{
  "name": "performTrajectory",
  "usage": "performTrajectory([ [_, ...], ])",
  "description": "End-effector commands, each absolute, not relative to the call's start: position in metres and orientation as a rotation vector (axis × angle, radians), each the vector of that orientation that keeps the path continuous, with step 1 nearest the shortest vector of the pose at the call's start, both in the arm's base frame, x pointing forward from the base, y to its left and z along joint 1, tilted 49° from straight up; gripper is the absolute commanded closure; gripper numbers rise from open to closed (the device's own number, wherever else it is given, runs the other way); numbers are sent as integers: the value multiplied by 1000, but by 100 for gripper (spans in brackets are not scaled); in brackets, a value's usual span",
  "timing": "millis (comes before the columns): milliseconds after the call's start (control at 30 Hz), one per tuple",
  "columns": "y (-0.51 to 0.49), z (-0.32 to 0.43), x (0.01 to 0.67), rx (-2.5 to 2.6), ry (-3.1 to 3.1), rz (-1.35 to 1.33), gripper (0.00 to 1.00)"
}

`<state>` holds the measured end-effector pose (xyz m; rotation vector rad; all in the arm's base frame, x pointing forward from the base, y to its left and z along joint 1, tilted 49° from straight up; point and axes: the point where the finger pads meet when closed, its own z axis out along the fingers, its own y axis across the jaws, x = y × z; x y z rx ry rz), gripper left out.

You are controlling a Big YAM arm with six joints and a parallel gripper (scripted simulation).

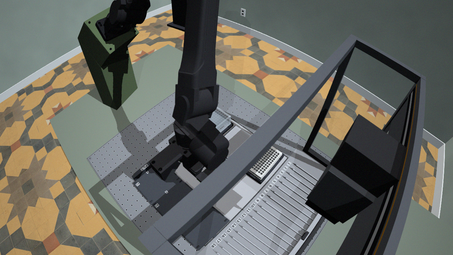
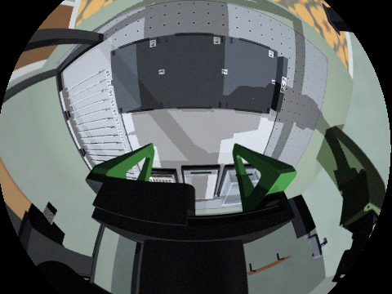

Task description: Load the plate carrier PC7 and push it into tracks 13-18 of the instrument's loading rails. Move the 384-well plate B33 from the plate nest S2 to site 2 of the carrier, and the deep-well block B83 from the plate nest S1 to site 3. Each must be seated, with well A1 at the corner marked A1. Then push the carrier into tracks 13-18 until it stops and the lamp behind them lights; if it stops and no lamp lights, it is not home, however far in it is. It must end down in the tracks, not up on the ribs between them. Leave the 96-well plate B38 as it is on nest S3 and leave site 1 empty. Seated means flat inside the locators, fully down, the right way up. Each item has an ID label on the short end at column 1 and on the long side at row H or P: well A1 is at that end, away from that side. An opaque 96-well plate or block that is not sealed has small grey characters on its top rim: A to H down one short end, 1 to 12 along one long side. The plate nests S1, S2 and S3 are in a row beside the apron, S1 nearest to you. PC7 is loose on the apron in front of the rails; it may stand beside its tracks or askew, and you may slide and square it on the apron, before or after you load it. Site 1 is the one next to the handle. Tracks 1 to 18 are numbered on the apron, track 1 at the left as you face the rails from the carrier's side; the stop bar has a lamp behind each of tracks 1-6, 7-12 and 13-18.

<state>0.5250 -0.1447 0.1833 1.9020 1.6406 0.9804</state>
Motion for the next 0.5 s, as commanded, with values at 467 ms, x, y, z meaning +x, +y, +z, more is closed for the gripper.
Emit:
performTrajectory([
  [467,-185,198,512,1890,1631,968,0],
])
